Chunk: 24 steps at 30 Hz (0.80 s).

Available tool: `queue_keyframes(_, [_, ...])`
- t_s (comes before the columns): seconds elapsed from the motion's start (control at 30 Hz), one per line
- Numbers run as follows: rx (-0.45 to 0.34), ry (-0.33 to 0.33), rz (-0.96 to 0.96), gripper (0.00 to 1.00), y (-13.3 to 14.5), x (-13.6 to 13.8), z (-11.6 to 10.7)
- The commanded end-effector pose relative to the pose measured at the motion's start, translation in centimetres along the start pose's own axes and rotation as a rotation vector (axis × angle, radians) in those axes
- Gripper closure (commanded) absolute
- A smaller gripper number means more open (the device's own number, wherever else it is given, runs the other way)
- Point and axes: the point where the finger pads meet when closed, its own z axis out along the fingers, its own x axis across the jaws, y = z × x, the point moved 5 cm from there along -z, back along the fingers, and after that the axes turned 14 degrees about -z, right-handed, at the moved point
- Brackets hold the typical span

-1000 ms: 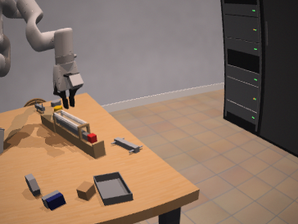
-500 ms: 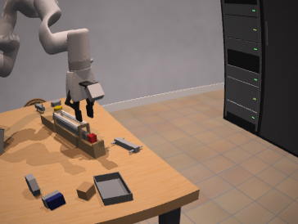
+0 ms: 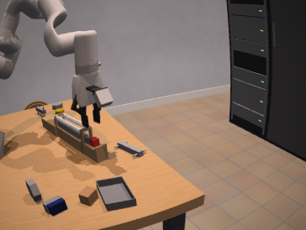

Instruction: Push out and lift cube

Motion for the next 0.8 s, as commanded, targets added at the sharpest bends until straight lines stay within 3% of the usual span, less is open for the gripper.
queue_keyframes(0.0, [0.003, -0.001, -0.001, 0.57, -0.1, -0.1, -0.1])
queue_keyframes(0.1, [0.003, -0.001, -0.001, 0.57, -0.1, -0.1, 0.4])
queue_keyframes(0.33, [0.003, -0.001, -0.001, 0.57, -0.2, -0.1, 4.3])
queue_keyframes(0.77, [0.003, -0.001, -0.001, 0.57, -0.2, -0.1, 5.6])
